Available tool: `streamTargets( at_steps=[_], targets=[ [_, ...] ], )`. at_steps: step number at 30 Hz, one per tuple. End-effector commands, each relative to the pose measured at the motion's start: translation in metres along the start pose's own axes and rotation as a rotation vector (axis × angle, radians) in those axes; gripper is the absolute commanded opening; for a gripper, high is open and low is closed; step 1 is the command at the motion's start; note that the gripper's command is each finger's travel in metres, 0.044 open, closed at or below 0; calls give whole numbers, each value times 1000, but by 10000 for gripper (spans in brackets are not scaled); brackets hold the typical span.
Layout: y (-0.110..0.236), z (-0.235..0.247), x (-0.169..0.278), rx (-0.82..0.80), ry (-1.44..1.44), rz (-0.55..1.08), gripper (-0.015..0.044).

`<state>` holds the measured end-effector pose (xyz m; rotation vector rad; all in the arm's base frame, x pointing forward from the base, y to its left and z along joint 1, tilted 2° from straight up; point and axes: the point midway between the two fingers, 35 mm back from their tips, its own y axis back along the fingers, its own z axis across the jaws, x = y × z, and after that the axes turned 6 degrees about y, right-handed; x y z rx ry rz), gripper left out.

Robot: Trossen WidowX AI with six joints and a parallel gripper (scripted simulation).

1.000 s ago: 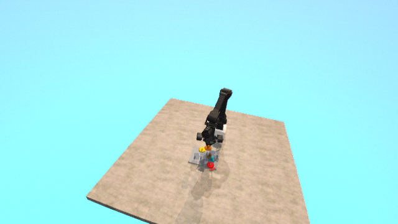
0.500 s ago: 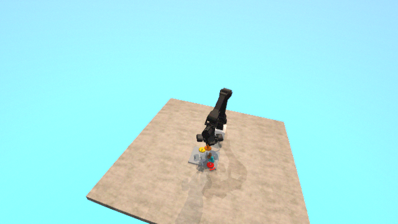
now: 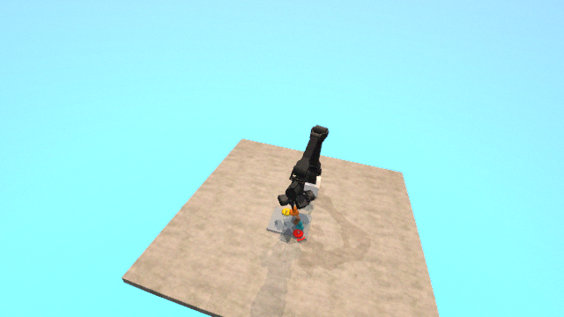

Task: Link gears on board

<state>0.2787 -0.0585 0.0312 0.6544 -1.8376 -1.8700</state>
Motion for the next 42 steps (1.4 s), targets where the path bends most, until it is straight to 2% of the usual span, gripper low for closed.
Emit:
streamTargets(
  at_steps=[1,14,19,42],
  targets=[
    [-7,1,1,-4,-18,3,0],
    [-27,2,1,-4,-265,4,0],
    [-25,1,2,-4,-337,4,0],
    [-29,1,2,-5,45,3,0]
  ],
)
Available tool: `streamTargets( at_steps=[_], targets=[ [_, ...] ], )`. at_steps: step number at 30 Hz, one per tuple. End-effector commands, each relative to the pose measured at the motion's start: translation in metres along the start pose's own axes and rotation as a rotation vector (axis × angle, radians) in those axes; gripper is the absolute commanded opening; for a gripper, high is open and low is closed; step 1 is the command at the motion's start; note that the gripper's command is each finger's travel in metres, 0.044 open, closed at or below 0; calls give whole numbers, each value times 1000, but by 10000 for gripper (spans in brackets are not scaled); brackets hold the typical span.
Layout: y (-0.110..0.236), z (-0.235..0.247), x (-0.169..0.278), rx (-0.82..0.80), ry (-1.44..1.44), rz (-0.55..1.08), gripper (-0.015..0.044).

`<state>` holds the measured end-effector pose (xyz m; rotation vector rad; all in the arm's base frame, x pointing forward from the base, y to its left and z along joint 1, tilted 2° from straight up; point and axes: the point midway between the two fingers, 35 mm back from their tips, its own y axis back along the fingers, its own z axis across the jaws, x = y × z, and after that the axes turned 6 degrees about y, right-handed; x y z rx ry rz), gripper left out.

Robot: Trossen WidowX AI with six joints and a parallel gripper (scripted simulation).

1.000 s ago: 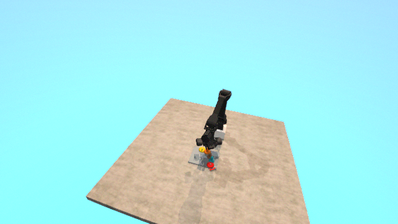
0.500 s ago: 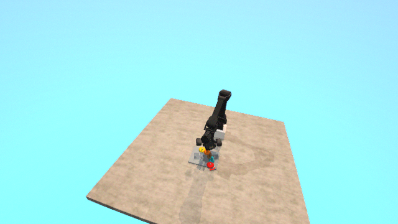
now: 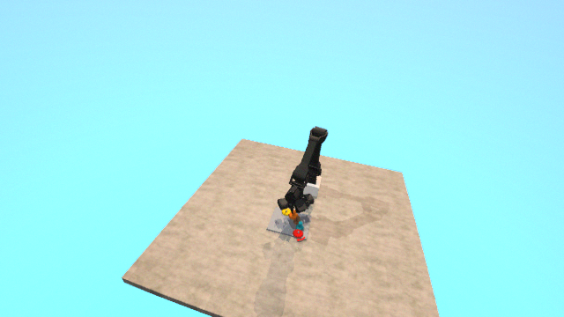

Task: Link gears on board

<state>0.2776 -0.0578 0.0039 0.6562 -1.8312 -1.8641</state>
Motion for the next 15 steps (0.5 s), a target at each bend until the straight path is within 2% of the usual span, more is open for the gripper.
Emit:
streamTargets(
  at_steps=[1,15],
  targets=[
    [-1,0,0,-3,37,0,0],
    [-5,1,0,-3,-193,0,0]
  ],
)
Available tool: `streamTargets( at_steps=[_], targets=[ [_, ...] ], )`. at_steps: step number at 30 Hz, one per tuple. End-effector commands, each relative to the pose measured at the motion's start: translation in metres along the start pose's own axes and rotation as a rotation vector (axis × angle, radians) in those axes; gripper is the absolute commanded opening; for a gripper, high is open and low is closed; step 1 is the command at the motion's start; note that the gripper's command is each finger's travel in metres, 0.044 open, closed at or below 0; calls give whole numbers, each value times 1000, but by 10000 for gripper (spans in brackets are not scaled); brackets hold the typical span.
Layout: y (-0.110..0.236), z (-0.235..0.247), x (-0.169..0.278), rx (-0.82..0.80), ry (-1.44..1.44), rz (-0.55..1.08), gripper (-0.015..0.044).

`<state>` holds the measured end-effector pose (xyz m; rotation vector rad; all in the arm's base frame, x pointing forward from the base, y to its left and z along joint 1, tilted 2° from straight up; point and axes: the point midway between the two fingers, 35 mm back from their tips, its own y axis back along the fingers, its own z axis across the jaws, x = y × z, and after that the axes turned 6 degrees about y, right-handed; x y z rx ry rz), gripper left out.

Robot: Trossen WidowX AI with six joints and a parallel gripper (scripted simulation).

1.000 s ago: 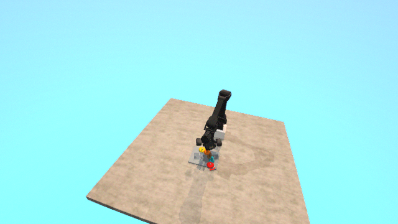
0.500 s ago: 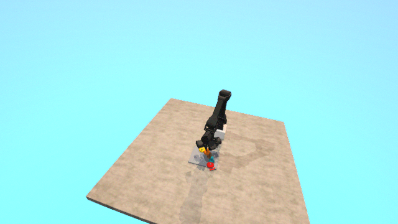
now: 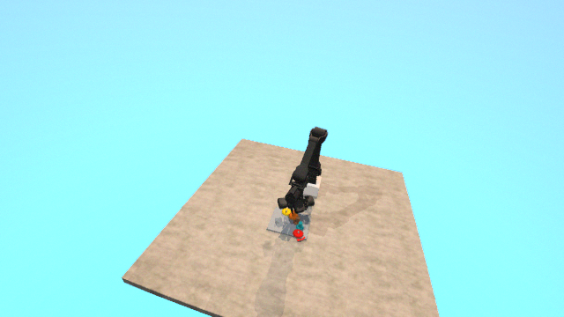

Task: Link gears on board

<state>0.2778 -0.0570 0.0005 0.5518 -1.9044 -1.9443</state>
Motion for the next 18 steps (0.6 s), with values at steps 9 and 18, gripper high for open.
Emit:
streamTargets(
  at_steps=[9,18],
  targets=[
    [-2,-1,1,-1,-227,0,0],
    [2,0,1,-1,-112,0,140]
  ],
)
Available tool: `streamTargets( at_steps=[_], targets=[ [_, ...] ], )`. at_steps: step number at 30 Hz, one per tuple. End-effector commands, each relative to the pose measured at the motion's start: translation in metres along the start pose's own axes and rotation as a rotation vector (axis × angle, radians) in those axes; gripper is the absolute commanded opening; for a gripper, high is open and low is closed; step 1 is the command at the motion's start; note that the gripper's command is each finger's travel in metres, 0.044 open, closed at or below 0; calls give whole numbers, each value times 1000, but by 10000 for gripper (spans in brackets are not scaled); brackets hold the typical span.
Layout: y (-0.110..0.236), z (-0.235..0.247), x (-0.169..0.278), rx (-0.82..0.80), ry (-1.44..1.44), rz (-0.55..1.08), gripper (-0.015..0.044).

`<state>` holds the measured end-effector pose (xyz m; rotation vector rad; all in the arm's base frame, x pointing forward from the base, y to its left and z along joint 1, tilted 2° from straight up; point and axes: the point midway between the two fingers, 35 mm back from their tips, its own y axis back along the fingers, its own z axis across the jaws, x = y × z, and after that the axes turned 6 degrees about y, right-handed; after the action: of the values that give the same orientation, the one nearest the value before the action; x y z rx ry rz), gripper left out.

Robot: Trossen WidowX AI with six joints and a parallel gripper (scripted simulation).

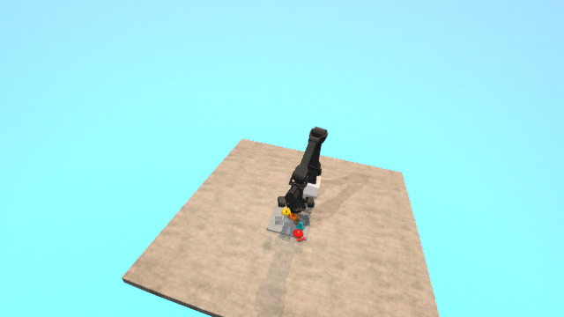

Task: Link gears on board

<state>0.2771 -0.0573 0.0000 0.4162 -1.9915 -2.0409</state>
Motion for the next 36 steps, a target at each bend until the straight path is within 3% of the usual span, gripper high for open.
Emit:
streamTargets(
  at_steps=[1,7,10,11,15,22,36],
  targets=[
    [6,0,0,2,44,1,140],
    [46,0,0,2,113,1,140],
    [48,0,0,2,116,1,140],
    [43,0,-1,3,98,-3,166],
    [87,2,3,3,98,-3,271],
    [90,3,3,3,98,-3,440],
    [90,3,3,3,98,-3,440]
  ],
)
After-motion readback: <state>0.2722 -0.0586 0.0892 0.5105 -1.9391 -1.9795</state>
